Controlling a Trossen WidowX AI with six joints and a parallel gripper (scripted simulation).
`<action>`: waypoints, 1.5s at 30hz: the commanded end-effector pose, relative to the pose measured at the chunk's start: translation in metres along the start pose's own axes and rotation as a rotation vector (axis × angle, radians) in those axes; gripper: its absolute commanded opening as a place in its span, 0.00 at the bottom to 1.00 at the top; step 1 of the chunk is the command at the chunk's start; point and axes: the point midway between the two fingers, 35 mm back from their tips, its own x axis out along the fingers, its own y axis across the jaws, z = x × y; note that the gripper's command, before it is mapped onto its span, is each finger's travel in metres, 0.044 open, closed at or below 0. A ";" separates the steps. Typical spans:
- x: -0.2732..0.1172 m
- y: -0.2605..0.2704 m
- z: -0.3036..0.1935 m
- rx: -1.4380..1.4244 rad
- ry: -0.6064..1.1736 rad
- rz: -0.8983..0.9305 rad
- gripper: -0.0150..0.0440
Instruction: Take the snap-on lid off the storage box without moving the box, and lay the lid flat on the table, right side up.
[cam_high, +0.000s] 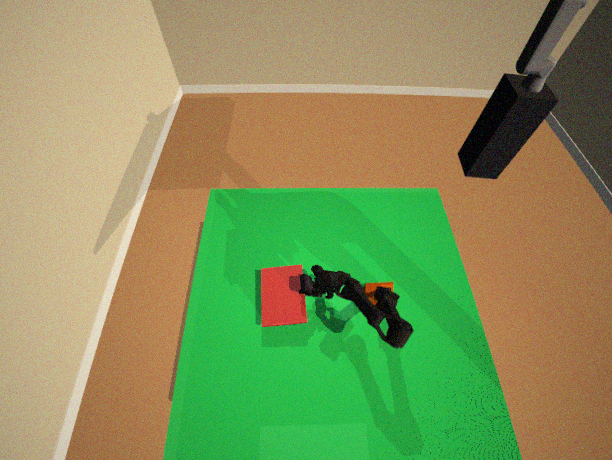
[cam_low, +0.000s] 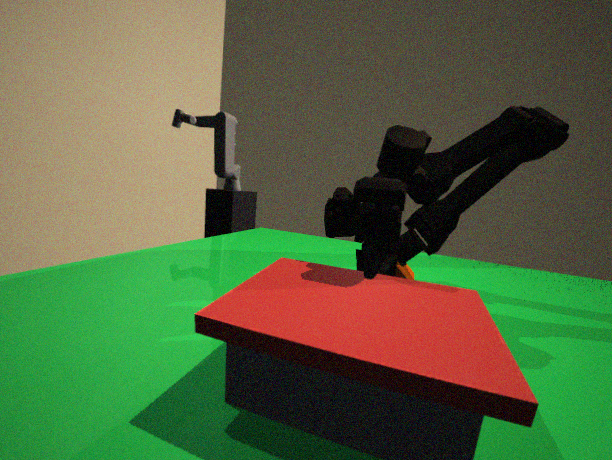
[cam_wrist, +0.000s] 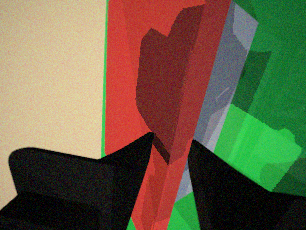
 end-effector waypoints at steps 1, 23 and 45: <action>-0.003 0.003 0.000 -0.007 0.000 0.008 0.25; -0.002 0.004 0.000 -0.001 0.000 0.005 0.25; -0.001 0.005 0.000 -0.001 0.000 0.005 0.25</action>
